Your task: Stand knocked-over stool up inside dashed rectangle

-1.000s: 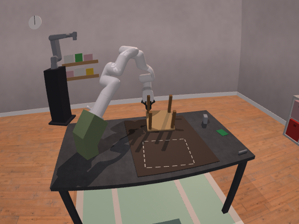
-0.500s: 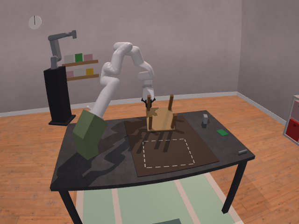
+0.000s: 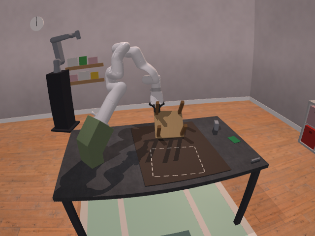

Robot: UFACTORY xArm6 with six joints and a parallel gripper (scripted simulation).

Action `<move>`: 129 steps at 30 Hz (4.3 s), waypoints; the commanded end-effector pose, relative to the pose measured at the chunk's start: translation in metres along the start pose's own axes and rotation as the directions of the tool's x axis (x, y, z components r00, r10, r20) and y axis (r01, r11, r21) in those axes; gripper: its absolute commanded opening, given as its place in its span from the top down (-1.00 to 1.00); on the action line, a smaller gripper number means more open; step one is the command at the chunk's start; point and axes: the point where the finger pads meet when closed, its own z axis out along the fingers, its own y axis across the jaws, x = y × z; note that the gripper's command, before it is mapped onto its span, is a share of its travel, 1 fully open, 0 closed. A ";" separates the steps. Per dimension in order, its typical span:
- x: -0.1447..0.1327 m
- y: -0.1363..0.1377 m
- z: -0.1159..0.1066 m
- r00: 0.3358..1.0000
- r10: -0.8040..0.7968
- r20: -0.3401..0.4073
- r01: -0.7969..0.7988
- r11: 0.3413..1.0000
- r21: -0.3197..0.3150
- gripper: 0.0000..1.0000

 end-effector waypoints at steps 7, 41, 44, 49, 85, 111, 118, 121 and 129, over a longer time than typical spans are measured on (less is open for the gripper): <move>-0.027 0.001 -0.006 0.990 -0.003 -0.141 0.004 1.000 0.011 0.46; -0.098 0.001 -0.002 0.897 0.001 -0.441 0.005 1.000 0.012 0.46; -0.103 0.001 -0.001 0.888 0.001 -0.459 0.005 1.000 0.012 0.46; -0.114 0.001 0.002 0.863 0.002 -0.505 0.005 1.000 0.012 0.46; -0.154 0.002 0.017 0.754 0.004 -0.657 0.006 1.000 0.013 0.46; -0.156 0.002 0.019 0.746 0.004 -0.666 0.005 1.000 0.013 0.46; -0.156 0.002 0.019 0.745 0.004 -0.667 0.005 1.000 0.013 0.46; -0.157 0.002 0.019 0.745 0.004 -0.667 0.006 1.000 0.013 0.46; -0.158 0.002 0.019 0.741 0.004 -0.671 0.006 1.000 0.013 0.46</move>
